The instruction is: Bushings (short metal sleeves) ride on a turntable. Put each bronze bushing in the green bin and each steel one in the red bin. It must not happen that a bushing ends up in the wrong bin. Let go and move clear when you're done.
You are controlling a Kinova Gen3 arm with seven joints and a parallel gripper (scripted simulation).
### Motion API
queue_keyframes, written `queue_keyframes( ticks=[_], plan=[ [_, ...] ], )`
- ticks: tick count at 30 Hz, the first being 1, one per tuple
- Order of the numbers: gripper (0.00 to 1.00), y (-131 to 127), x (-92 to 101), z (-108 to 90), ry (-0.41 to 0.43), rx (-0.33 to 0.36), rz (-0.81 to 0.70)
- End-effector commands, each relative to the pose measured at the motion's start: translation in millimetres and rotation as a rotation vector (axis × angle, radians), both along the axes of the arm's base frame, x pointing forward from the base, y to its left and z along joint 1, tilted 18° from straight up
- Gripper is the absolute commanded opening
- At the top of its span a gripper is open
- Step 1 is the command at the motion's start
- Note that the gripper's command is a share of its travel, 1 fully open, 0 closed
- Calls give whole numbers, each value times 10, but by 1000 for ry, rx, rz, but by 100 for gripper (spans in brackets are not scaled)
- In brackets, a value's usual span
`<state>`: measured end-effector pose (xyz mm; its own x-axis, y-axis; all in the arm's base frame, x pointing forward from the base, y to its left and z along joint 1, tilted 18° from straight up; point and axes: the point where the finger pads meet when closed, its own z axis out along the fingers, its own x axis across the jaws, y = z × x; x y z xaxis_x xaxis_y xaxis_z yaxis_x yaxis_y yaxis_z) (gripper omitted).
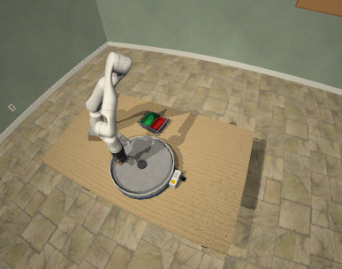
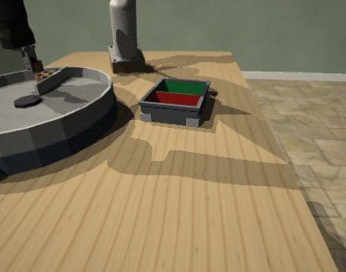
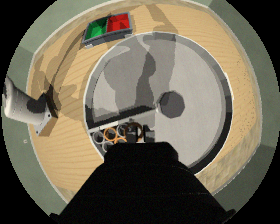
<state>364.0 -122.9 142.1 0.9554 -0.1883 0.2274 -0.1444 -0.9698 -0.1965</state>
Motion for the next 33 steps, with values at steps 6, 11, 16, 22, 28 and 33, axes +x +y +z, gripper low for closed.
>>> queue_keyframes(
  ticks=[6, 11, 16, 22, 28, 33],
  plan=[
    [0, -21, -17, 291, -19, -2, 7],
    [0, -30, -32, 342, -19, -2, 7],
    [0, -30, -32, 342, -19, -2, 7],
    [0, 265, -130, 359, -18, -2, 6],
    [0, 562, -227, 380, -18, -2, 6],
    [0, 860, -324, 401, -18, -2, 6]
  ],
)
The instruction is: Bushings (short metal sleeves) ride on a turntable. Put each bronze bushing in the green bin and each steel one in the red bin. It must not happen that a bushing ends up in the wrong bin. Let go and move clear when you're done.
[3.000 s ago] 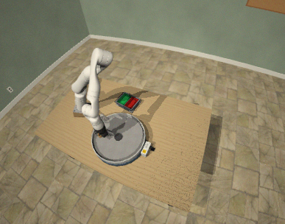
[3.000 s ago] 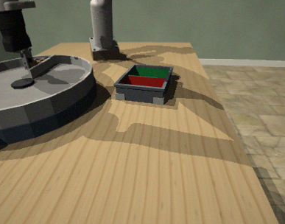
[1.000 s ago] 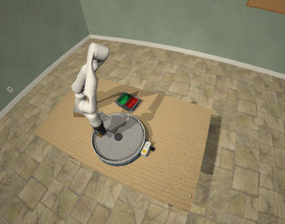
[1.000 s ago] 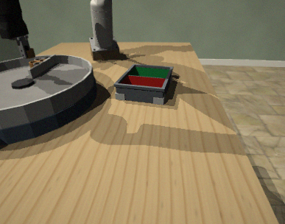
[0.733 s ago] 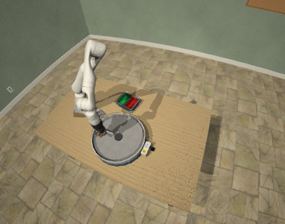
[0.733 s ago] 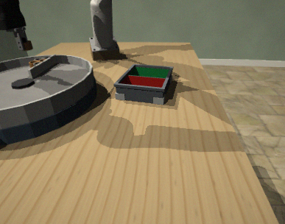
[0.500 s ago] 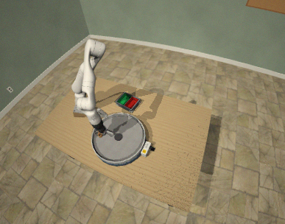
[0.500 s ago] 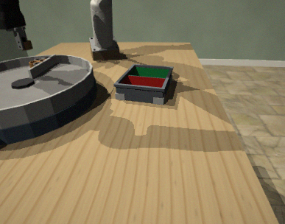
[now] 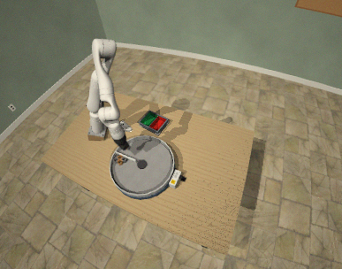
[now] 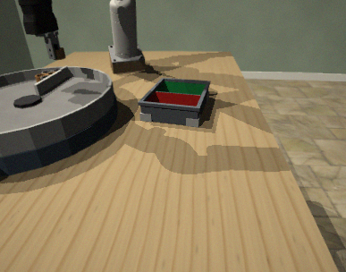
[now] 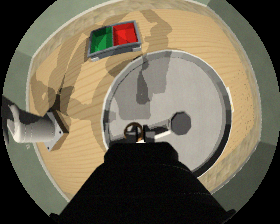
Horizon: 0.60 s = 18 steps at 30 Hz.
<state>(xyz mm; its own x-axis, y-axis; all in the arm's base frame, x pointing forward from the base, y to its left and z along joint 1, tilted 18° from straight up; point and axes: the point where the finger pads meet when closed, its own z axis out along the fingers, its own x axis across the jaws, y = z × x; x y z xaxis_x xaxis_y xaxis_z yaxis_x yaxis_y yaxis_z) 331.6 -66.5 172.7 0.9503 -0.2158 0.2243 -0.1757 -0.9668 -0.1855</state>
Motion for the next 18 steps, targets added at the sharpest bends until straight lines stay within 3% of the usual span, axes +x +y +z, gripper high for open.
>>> queue_keyframes(
  ticks=[1, 4, 10, 15, 18],
  plan=[
    [0, 394, -32, 102, -24, 9, 38],
    [0, 394, -32, 102, -24, 9, 38],
    [0, 890, -194, 136, -24, 9, 38],
    [0, 890, -194, 136, -24, 9, 38],
    [0, 1187, -290, 157, -24, 9, 38]
  ],
)
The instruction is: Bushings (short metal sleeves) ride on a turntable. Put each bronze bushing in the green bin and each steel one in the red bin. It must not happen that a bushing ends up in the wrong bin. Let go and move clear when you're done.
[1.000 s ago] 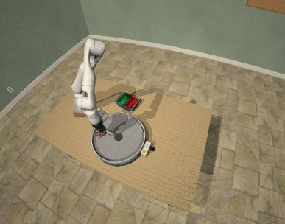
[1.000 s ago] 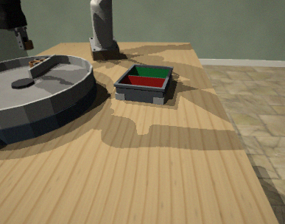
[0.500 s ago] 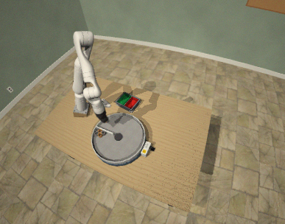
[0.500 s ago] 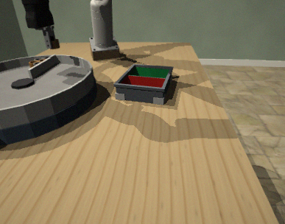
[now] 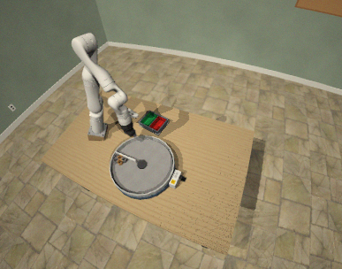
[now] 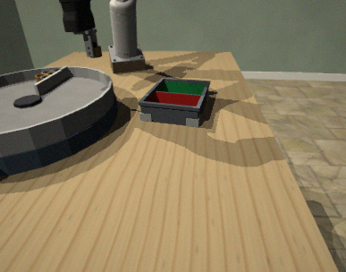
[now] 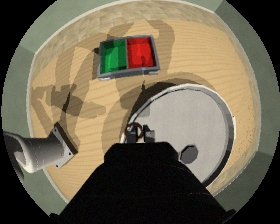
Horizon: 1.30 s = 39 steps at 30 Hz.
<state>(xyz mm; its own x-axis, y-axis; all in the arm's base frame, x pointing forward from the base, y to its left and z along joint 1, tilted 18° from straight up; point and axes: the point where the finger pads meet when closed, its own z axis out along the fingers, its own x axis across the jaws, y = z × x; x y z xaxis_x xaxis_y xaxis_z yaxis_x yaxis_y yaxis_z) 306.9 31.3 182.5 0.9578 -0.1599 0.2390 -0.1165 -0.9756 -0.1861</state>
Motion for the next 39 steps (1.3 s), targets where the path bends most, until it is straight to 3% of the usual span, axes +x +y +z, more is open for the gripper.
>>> queue_keyframes(
  ticks=[1, 5, 10, 15, 20, 23, 28, 39],
  plan=[
    [0, 308, -76, 65, -9, 11, -20],
    [0, 407, -109, 72, -9, 11, -20],
    [0, 903, -270, 107, -9, 11, -20],
    [0, 903, -270, 107, -9, 11, -20],
    [0, 1399, -432, 142, -9, 11, -20],
    [0, 1399, -432, 142, -9, 11, -20],
    [0, 1894, -593, 177, -9, 11, -20],
    [0, 1894, -593, 177, -9, 11, -20]
  ],
)
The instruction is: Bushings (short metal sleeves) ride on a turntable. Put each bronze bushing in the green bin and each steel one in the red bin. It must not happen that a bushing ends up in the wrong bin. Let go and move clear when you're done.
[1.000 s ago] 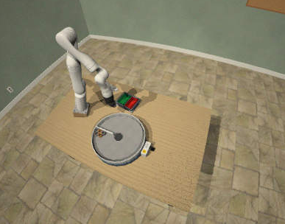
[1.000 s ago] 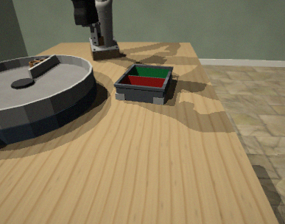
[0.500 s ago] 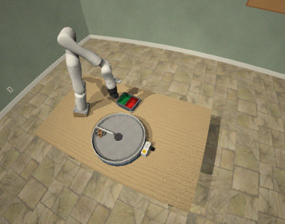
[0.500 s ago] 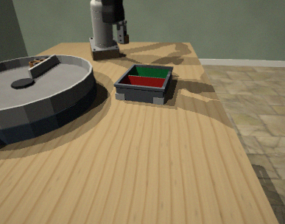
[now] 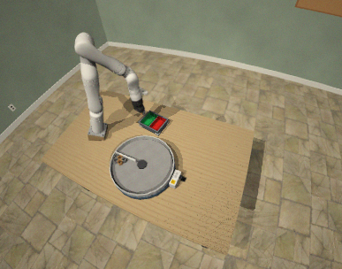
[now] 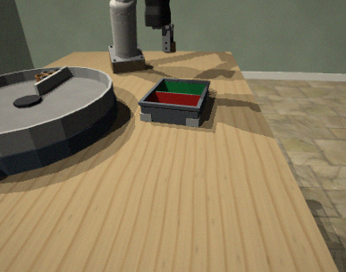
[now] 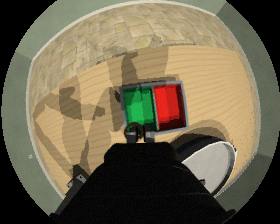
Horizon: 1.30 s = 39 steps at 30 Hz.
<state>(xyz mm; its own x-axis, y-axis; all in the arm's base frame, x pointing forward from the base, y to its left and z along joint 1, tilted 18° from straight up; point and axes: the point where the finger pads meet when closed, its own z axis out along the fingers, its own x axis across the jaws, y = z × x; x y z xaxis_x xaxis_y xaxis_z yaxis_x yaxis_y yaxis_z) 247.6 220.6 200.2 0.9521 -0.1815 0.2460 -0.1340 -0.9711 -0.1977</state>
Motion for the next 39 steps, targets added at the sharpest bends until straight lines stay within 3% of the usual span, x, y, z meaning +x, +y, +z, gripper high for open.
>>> queue_keyframes(
  ticks=[1, 11, 16, 19, 24, 29, 34, 39],
  plan=[
    [0, 2, 1, 0, 0, 0, 0],
    [0, 3, 2, 2, 1, 1, 1],
    [0, 45, 76, -256, 0, 1, 1],
    [0, 45, 76, -256, 0, 1, 1],
    [0, 88, 151, -514, 0, 1, 1],
    [0, 88, 151, -514, 0, 1, 1],
    [0, 130, 225, -771, 1, 1, 1],
    [0, 130, 225, -771, 1, 1, 1]
  ],
)
